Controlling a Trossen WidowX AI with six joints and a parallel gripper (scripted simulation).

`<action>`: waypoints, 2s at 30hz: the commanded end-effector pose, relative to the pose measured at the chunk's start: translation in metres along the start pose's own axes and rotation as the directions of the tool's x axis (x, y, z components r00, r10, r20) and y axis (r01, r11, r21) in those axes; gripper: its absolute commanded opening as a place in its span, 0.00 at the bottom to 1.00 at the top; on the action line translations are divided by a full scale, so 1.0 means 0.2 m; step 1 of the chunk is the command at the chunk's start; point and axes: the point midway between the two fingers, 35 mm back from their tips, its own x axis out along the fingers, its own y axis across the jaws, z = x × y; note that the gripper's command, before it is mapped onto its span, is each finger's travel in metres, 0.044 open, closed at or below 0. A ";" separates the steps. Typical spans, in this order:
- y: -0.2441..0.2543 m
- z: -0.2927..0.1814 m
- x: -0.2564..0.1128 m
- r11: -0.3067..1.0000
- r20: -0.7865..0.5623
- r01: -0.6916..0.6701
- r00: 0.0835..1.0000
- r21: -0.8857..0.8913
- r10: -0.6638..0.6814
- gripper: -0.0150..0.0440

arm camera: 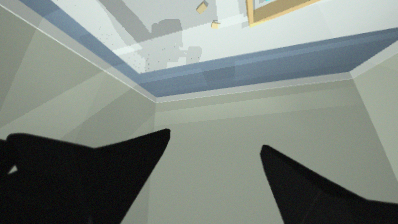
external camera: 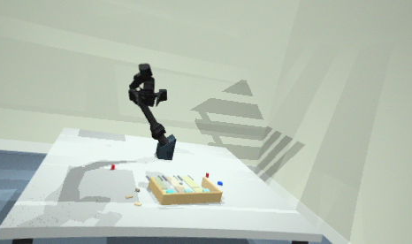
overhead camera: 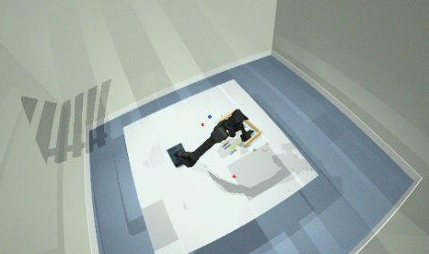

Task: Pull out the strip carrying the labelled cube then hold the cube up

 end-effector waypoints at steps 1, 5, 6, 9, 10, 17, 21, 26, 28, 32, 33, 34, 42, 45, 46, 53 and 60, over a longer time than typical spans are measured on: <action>-0.01 0.00 0.00 1.000 0.000 0.001 1.000 -0.017 -0.001 0.93; -0.14 0.11 0.04 0.932 0.008 0.013 1.000 -0.362 -0.011 0.93; -0.18 0.14 0.05 0.888 0.010 0.017 1.000 -0.459 -0.014 0.93; -0.30 0.25 0.08 0.697 0.017 0.027 1.000 -0.717 -0.022 0.93; -0.33 0.29 0.08 0.616 0.019 0.030 1.000 -0.787 -0.025 0.93; -0.52 0.55 0.09 0.049 0.028 0.030 0.999 -0.998 -0.038 0.93; -0.58 0.66 0.09 -0.187 0.031 0.023 0.999 -0.982 -0.043 0.93; -0.65 0.81 0.08 -0.471 0.035 0.008 0.998 -0.882 -0.048 0.93; -0.67 0.87 0.07 -0.576 0.036 0.001 0.998 -0.817 -0.050 0.93; -0.71 1.00 0.06 -0.760 0.038 -0.016 0.998 -0.650 -0.054 0.93; -0.72 1.03 0.05 -0.799 0.038 -0.021 0.998 -0.601 -0.055 0.93; -0.73 1.06 0.05 -0.835 0.039 -0.025 0.998 -0.550 -0.056 0.93; -0.77 1.33 0.00 -0.995 0.041 -0.059 0.997 -0.082 -0.063 0.93; -0.77 1.43 -0.02 -0.991 0.041 -0.069 0.997 0.111 -0.065 0.93; -0.77 1.46 -0.03 -0.984 0.041 -0.071 0.997 0.164 -0.065 0.93; -0.77 1.48 -0.03 -0.978 0.041 -0.072 0.997 0.193 -0.065 0.93; -0.77 1.48 -0.03 -0.978 0.041 -0.072 0.997 0.193 -0.065 0.93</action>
